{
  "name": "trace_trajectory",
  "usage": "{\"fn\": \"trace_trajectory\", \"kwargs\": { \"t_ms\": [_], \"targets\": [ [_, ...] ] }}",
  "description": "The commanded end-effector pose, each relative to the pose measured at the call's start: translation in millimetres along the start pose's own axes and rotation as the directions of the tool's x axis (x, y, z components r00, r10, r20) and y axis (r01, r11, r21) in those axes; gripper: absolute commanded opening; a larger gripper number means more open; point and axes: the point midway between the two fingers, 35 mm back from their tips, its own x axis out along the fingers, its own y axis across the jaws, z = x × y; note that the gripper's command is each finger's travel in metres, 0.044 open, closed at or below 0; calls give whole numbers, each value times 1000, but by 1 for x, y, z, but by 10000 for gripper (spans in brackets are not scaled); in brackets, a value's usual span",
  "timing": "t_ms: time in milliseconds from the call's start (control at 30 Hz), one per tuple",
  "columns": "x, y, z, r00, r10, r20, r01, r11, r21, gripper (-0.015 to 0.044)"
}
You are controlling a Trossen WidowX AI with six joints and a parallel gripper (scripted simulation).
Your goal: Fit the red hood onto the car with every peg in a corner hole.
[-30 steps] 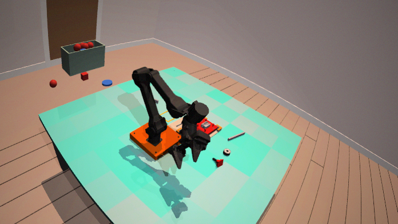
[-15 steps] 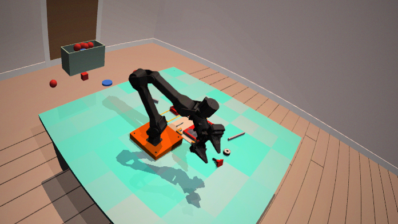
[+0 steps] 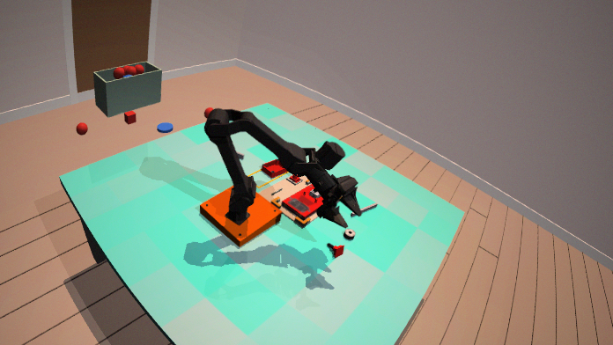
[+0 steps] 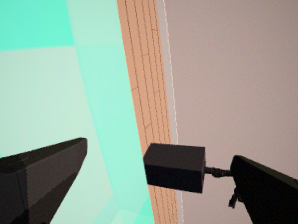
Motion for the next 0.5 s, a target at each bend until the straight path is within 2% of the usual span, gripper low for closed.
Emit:
{"fn": "trace_trajectory", "kwargs": {
  "t_ms": [0, 467],
  "targets": [
    [-12, 23, 31, 994, 45, 100, -51, 997, 56, 440],
    [-89, 99, 119, 882, 204, 425, -303, 936, 179, 440]
  ]
}}
